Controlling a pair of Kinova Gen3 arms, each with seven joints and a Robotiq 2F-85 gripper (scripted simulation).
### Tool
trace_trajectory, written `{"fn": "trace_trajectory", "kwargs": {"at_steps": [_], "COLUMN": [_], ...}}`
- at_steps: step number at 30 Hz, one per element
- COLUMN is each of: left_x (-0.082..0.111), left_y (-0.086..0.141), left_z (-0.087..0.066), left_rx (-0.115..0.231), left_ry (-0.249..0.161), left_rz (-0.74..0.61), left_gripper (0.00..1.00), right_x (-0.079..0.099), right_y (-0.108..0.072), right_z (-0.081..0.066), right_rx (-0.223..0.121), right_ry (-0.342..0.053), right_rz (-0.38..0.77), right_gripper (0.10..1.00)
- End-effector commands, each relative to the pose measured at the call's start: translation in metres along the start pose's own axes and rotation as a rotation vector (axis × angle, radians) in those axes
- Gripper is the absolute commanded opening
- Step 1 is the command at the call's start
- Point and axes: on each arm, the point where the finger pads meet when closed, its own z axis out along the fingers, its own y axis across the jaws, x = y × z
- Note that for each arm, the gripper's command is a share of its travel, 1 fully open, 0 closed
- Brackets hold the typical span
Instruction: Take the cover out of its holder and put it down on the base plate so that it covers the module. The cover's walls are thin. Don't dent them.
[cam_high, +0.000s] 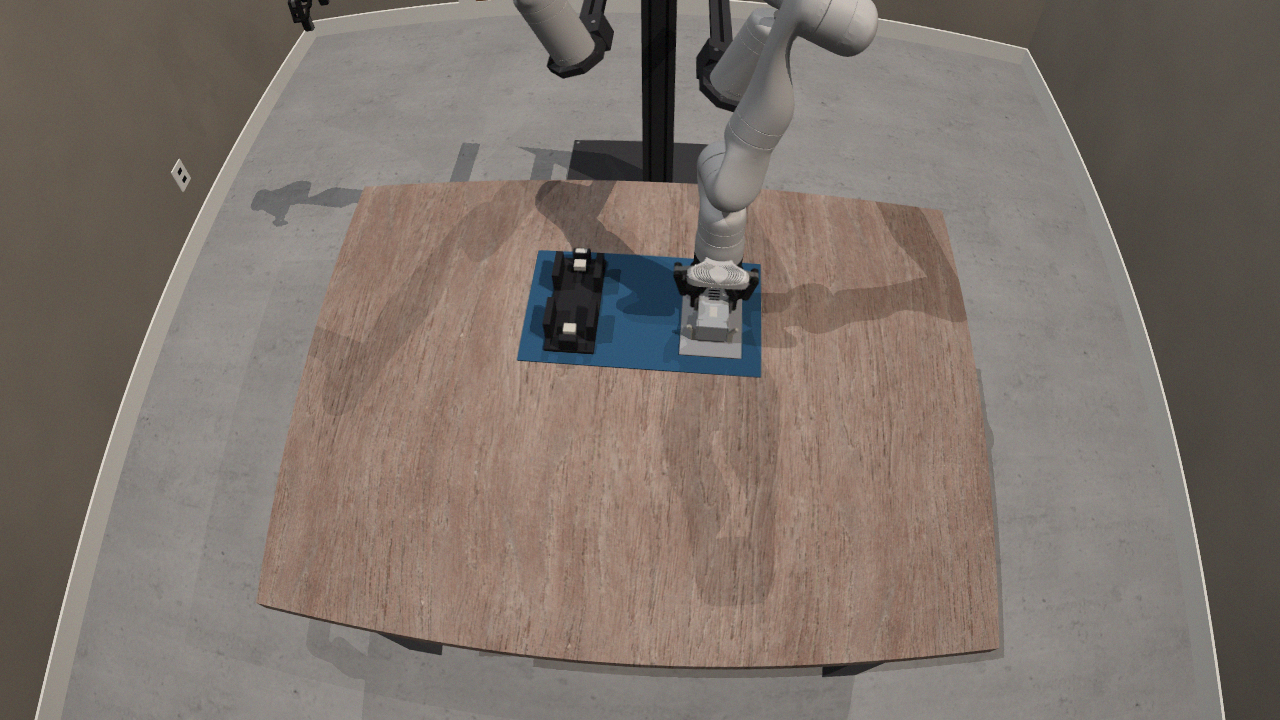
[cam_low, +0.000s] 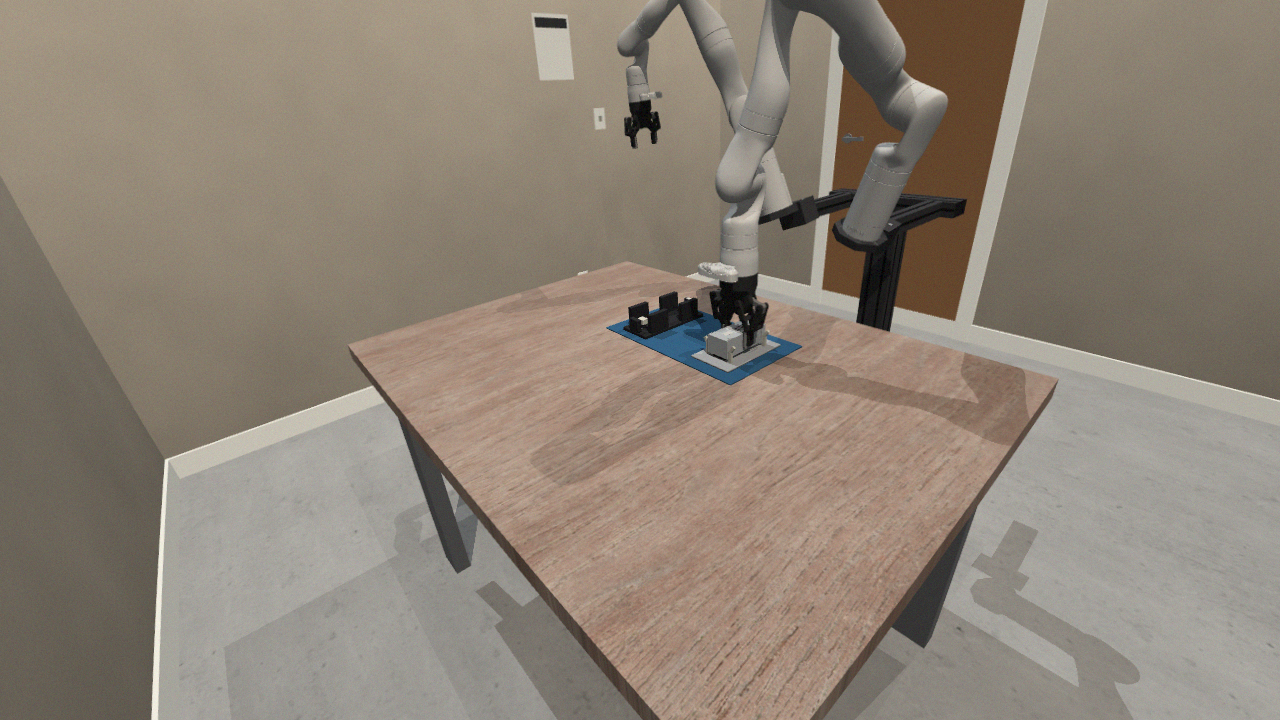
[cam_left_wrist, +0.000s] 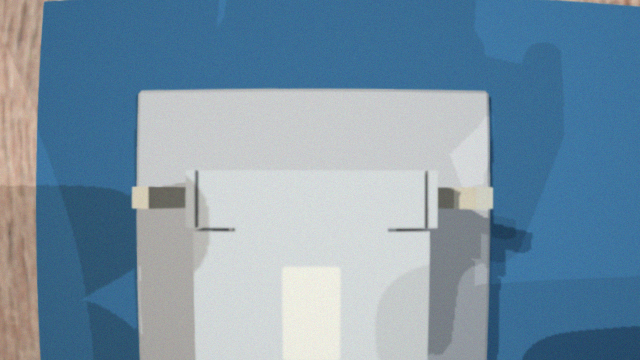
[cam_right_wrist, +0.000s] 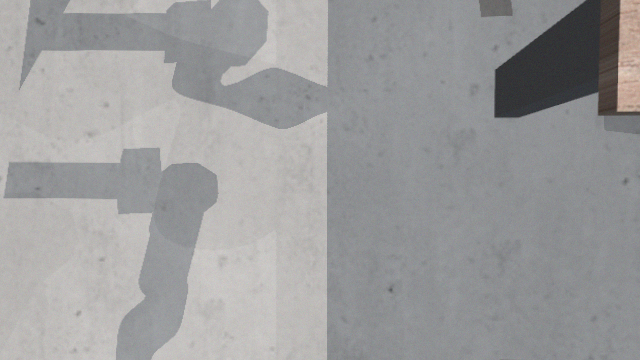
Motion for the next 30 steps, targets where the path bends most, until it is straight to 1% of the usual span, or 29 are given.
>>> {"fn": "trace_trajectory", "kwargs": {"at_steps": [1, 14, 24, 30], "left_x": [0.0007, 0.0007, 0.0008, 0.0008], "left_y": [0.0004, 0.0004, 0.0004, 0.0004], "left_z": [-0.0012, -0.0020, 0.0036, 0.0036], "left_rx": [-0.001, -0.001, -0.001, -0.001], "left_ry": [0.002, 0.002, 0.002, 0.002], "left_rz": [0.000, 0.000, 0.000, 0.000], "left_gripper": [0.001, 0.001, 0.001, 0.001], "right_x": [-0.0003, -0.0003, -0.0003, -0.0003], "right_y": [-0.0001, -0.0001, -0.0001, -0.0001], "right_z": [-0.0005, -0.0005, -0.0005, -0.0005], "right_rx": [0.000, 0.000, 0.000, 0.000], "right_ry": [-0.001, -0.001, -0.001, -0.001], "right_rz": [0.000, 0.000, 0.000, 0.000], "right_gripper": [0.999, 0.999, 0.999, 0.999]}}
